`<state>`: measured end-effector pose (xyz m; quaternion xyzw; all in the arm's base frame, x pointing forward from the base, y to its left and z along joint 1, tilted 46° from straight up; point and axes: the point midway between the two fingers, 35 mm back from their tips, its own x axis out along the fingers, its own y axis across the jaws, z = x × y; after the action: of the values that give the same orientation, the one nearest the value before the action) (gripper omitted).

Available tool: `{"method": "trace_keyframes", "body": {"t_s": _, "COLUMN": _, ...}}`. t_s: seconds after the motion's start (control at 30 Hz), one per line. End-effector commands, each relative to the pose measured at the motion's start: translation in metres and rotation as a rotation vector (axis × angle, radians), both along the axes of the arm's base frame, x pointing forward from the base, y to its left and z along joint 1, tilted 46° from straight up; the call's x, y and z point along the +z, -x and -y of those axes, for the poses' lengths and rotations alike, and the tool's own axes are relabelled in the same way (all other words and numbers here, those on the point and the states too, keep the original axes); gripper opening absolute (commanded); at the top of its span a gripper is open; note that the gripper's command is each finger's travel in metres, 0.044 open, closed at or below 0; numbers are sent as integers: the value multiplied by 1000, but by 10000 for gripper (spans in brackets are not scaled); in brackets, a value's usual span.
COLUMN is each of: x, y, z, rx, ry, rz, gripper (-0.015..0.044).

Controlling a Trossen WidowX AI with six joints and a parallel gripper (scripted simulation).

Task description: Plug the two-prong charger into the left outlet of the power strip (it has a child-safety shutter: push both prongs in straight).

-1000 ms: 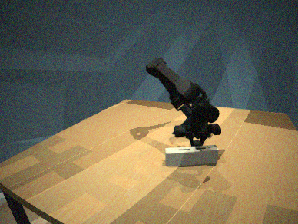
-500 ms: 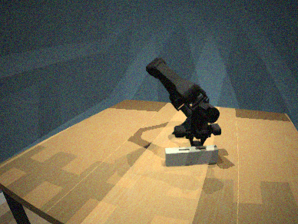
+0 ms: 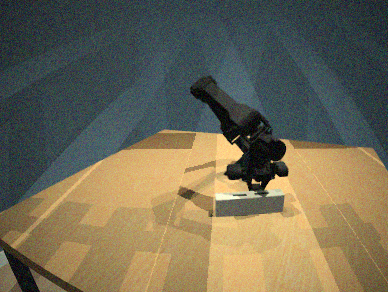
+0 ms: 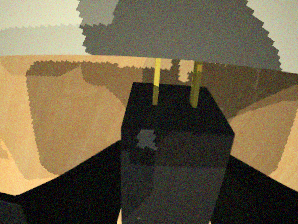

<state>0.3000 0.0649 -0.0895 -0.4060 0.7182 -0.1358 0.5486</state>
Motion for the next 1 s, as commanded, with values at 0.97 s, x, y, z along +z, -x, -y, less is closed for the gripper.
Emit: {"method": "trace_keyframes", "body": {"t_s": 0.97, "x": -1, "y": -6, "z": -1, "rx": 6, "ry": 2, "rz": -2, "gripper": 0}}
